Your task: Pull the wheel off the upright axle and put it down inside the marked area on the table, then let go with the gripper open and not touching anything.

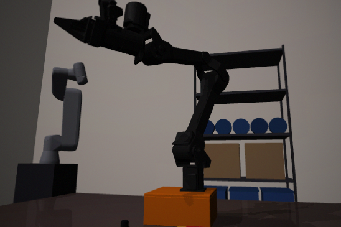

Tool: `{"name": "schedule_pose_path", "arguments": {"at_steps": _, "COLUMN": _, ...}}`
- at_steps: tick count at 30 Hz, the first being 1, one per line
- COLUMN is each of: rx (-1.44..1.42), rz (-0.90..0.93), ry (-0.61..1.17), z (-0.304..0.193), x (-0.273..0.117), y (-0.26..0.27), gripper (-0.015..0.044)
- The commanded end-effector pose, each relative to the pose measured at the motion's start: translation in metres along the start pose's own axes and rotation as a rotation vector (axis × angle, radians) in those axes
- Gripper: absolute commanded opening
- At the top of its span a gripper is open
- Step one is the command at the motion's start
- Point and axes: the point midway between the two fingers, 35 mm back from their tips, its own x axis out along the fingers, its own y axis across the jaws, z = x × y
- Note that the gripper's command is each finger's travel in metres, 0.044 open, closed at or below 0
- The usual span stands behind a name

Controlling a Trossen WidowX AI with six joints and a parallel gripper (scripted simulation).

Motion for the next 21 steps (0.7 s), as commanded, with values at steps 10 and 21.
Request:
{"name": "schedule_pose_path", "arguments": {"at_steps": 10, "rx": 0.542, "rz": 0.326, "ry": 0.564, "z": -0.078, "x": 0.018, "y": 0.143, "gripper": 0.0300}}
{"name": "schedule_pose_path", "arguments": {"at_steps": 21, "rx": 0.856, "rz": 0.223, "ry": 1.217, "z": -0.143, "x": -0.036, "y": 0.243, "gripper": 0.0300}}
